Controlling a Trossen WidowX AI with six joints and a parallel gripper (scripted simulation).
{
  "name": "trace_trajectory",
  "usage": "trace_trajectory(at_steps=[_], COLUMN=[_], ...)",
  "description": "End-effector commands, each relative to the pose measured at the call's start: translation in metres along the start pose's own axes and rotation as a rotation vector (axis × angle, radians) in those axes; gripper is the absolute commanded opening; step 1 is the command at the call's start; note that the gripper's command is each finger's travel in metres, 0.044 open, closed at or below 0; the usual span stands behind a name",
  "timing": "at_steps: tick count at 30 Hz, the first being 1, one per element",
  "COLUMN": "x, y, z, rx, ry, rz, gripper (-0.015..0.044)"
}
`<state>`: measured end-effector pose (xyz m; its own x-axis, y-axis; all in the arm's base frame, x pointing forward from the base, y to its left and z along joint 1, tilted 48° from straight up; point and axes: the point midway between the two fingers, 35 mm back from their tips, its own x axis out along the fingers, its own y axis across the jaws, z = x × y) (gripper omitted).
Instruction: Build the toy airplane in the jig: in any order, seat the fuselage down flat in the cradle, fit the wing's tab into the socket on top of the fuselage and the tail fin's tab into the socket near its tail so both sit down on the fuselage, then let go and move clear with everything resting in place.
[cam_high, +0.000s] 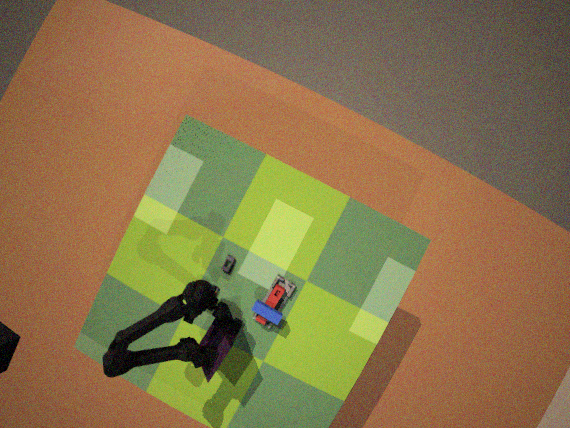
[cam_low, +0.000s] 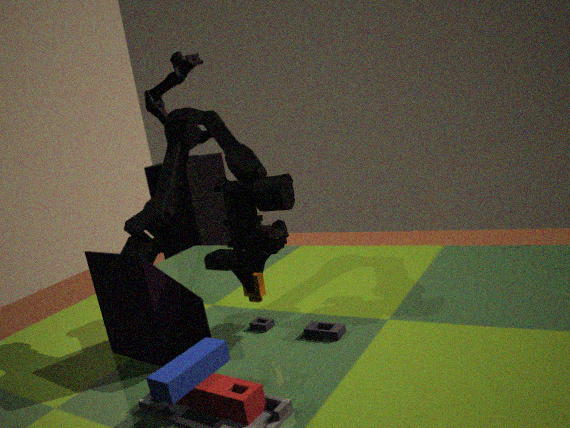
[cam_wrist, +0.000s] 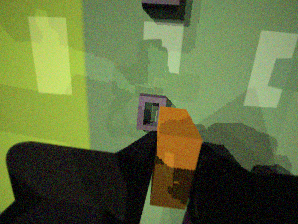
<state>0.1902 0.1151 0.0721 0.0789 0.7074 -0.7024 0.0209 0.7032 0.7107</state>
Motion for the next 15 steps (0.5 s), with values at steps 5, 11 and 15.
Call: trace_trajectory(at_steps=[5, 11, 15], x=[-0.023, -0.041, -0.053], y=[0.000, 0.001, 0.003], z=[0.000, -0.002, -0.004], rx=[-0.005, -0.003, -0.001], ry=[0.004, 0.006, 0.005], rz=[0.009, 0.019, 0.030], gripper=[0.0000, 0.0000, 0.0000])
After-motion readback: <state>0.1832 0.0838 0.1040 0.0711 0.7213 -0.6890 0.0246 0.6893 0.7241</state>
